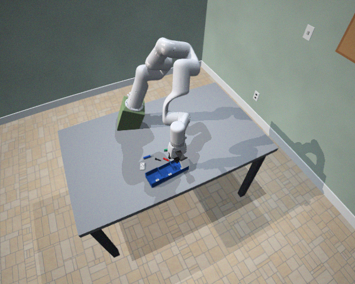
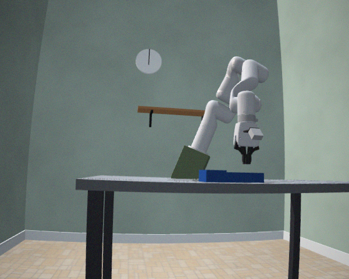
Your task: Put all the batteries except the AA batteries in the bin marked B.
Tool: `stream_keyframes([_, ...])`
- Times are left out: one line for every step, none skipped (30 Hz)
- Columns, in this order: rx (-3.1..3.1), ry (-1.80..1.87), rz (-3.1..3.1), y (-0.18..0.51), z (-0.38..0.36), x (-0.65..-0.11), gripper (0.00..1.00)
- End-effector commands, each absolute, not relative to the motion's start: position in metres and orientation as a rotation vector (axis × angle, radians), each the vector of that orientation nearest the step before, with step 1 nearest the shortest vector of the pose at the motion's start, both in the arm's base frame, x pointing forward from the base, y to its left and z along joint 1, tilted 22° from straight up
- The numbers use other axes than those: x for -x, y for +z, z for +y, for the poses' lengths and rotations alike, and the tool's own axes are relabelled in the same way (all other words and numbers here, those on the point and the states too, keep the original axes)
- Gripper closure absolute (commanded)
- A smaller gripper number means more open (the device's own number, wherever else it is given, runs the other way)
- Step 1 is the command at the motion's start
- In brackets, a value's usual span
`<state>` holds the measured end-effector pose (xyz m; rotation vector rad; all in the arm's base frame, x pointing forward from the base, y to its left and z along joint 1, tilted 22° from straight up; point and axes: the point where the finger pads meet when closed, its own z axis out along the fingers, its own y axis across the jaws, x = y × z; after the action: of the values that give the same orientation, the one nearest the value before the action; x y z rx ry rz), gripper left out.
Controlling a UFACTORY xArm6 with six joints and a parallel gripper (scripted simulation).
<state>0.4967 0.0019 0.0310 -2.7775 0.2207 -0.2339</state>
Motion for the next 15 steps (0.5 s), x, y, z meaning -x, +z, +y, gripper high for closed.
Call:
stream_keyframes([2.779, -0.238, 0.222, 0.039, 0.02, -0.499, 0.93])
stream_keyframes([2.779, -0.238, 0.222, 0.039, 0.02, -0.499, 0.93])
stream_keyframes([2.779, -0.238, 0.222, 0.039, 0.02, -0.499, 0.93])
stream_keyframes([2.779, -0.238, 0.222, 0.039, 0.02, -0.499, 0.93])
stream_keyframes([2.779, -0.238, 0.222, 0.039, 0.02, -0.499, 0.93])
stream_keyframes([2.779, -0.238, 0.222, 0.039, 0.02, -0.499, 0.93])
stream_keyframes([2.779, -0.238, 0.222, 0.039, 0.02, -0.499, 0.93])
stream_keyframes([2.779, -0.238, 0.222, 0.037, 0.021, -0.5, 0.93])
stream_keyframes([2.779, -0.238, 0.222, 0.034, 0.022, -0.5, 0.93])
stream_keyframes([2.779, -0.238, 0.222, 0.032, 0.022, -0.501, 0.93])
stream_keyframes([2.779, -0.238, 0.222, 0.029, 0.023, -0.501, 0.93])
stream_keyframes([2.779, -0.238, 0.222, 0.027, 0.024, -0.502, 0.93])
stream_keyframes([2.779, -0.238, 0.222, 0.027, 0.024, -0.502, 0.93])
stream_keyframes([2.779, -0.238, 0.222, 0.027, 0.024, -0.502, 0.93])
stream_keyframes([2.779, -0.238, 0.222, 0.025, 0.025, -0.503, 0.93])
